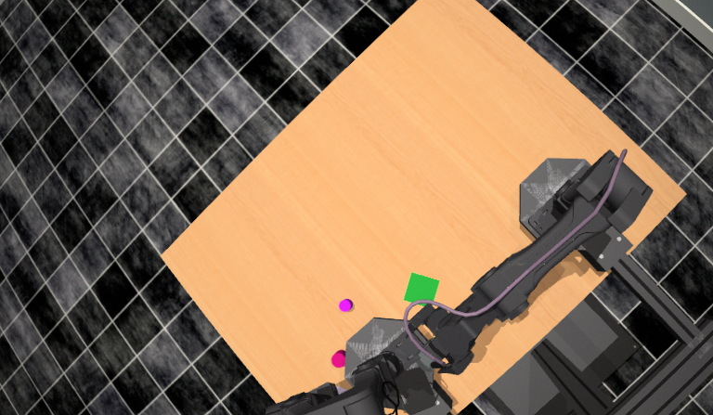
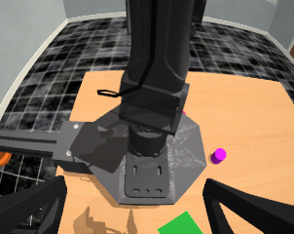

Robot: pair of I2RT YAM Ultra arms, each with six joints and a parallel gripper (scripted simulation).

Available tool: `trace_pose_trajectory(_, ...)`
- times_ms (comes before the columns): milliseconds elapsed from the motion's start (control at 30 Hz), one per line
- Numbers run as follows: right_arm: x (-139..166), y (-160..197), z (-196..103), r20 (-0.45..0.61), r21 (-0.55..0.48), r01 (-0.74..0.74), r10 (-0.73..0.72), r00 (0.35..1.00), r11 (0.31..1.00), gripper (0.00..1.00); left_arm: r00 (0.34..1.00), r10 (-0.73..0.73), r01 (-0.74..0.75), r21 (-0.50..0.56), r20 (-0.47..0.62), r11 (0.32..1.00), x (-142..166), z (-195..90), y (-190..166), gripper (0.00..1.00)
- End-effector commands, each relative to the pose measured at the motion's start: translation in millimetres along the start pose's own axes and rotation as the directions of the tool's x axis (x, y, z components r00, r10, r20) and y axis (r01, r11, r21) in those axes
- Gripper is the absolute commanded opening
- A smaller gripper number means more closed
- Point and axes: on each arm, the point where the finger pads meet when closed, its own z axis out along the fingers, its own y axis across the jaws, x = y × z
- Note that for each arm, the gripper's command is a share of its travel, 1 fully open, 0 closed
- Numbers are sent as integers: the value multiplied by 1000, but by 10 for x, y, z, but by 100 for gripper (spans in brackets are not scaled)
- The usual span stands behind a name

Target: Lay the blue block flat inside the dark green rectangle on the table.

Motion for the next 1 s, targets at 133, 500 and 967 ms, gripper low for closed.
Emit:
trace_pose_trajectory(133, -216, 36, -63, 51, -11, -3, 4, 999, 1000, 100, 968, 246, -249, 108, 44, 962, -195, 35, -60, 55)
trace_pose_trajectory(500, -216, 36, -63, 51, -11, -3, 4, 999, 1000, 100, 782, 595, -622, 183, 186, 761, -358, 155, -48, 55)
trace_pose_trajectory(967, -216, 36, -63, 51, -11, -3, 4, 999, 1000, 100, 679, 686, -733, 269, 261, 624, -111, 340, -34, 55)
